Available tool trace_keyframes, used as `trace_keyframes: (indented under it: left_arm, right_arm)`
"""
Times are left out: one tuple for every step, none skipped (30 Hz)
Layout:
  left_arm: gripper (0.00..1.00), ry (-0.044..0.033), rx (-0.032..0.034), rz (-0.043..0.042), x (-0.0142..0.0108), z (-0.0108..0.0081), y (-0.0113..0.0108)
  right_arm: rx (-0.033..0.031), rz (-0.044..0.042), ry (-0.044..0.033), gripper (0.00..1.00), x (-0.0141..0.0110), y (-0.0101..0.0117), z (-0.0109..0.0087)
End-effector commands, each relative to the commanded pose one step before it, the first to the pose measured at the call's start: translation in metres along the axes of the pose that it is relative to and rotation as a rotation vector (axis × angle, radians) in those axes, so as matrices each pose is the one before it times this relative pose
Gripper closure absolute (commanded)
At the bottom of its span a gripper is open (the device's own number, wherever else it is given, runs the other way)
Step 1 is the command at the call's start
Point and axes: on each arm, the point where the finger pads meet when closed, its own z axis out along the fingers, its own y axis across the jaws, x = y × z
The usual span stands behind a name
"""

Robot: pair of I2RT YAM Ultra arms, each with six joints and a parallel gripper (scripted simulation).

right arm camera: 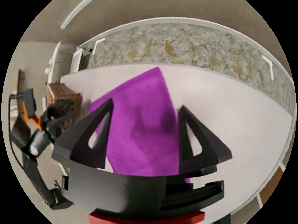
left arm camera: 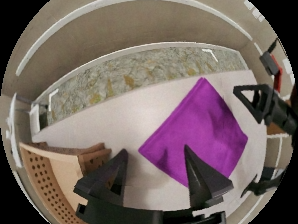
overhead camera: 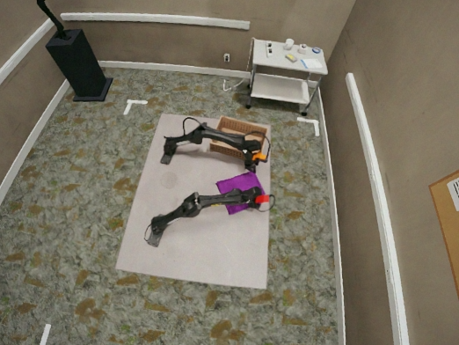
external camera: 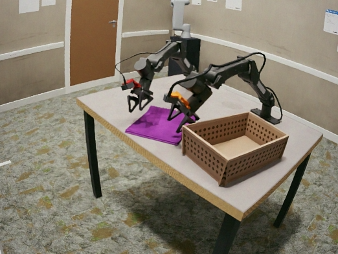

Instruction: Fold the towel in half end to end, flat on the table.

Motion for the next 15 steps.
trace_keyframes:
  left_arm:
    - [0.22,-0.05031,0.00704,0.00777,-0.01533,-0.03023,-0.00271]
    - [0.22,0.00007,-0.00001,0.00100,0.00021,-0.00480,-0.00126]
    - [0.22,0.00007,-0.00001,0.00101,0.00021,-0.00480,-0.00126]
    - [0.22,0.00007,-0.00001,0.00102,0.00021,-0.00480,-0.00126]
    - [0.22,0.00189,0.00005,0.00049,0.00066,-0.00479,-0.00130]
    - [0.22,0.00692,0.00104,-0.00053,0.00185,-0.00455,-0.00219]
    - [0.22,0.00370,0.00072,-0.00025,0.00114,-0.00463,-0.00192]
    - [0.22,0.00000,0.00000,0.00000,0.00000,0.00000,0.00000]
    - [0.22,0.00000,0.00000,0.00000,0.00000,0.00000,0.00000]
    - [0.22,-0.01108,0.00110,0.00496,-0.00265,-0.00450,-0.00241]
    - [0.22,0.00335,-0.00106,-0.00224,0.00109,-0.00506,-0.00024]
    - [0.22,0.01914,-0.00083,-0.00765,0.00506,-0.00510,-0.00030]
    - [0.22,0.00148,-0.00069,-0.00148,0.00069,-0.00496,-0.00058]
    - [0.22,0.00009,0.00000,-0.00002,0.00024,-0.00477,-0.00125]
    - [0.22,0.00007,0.00000,-0.00002,0.00031,-0.00478,-0.00126]
  right_arm:
    - [-0.02572,-0.01528,-0.02585,0.16,-0.01140,0.01461,-0.02757]
    - [-0.00019,0.00024,-0.00045,0.16,-0.00052,0.00045,-0.00495]
    - [0.00052,0.00033,0.00074,0.16,-0.00028,0.00030,-0.00492]
    - [-0.00105,0.00007,-0.00187,0.16,-0.00086,0.00066,-0.00495]
    - [-0.00059,0.00022,-0.00112,0.16,-0.00068,0.00055,-0.00495]
    - [0.00086,0.00056,0.00126,0.16,-0.00010,0.00020,-0.00494]
    - [0.00284,0.00097,0.00424,0.16,0.00060,-0.00026,-0.00491]
    - [0.00000,0.00000,0.00000,0.16,0.00000,0.00000,0.00000]
    - [0.00000,0.00000,0.00000,0.16,0.00000,0.00000,0.00000]
    - [-0.00674,-0.00097,-0.01404,0.16,-0.00382,0.00216,-0.00499]
    - [0.00769,0.00209,0.01233,0.16,0.00258,-0.00145,-0.00493]
    - [0.00598,0.00174,0.00980,0.16,0.00209,-0.00112,-0.00498]
    - [0.00024,0.00023,-0.00009,0.16,-0.00044,0.00036,-0.00491]
    - [0.00039,0.00031,-0.00020,0.16,-0.00040,0.00030,-0.00494]
    - [0.00048,0.00039,-0.00026,0.16,-0.00041,0.00028,-0.00494]
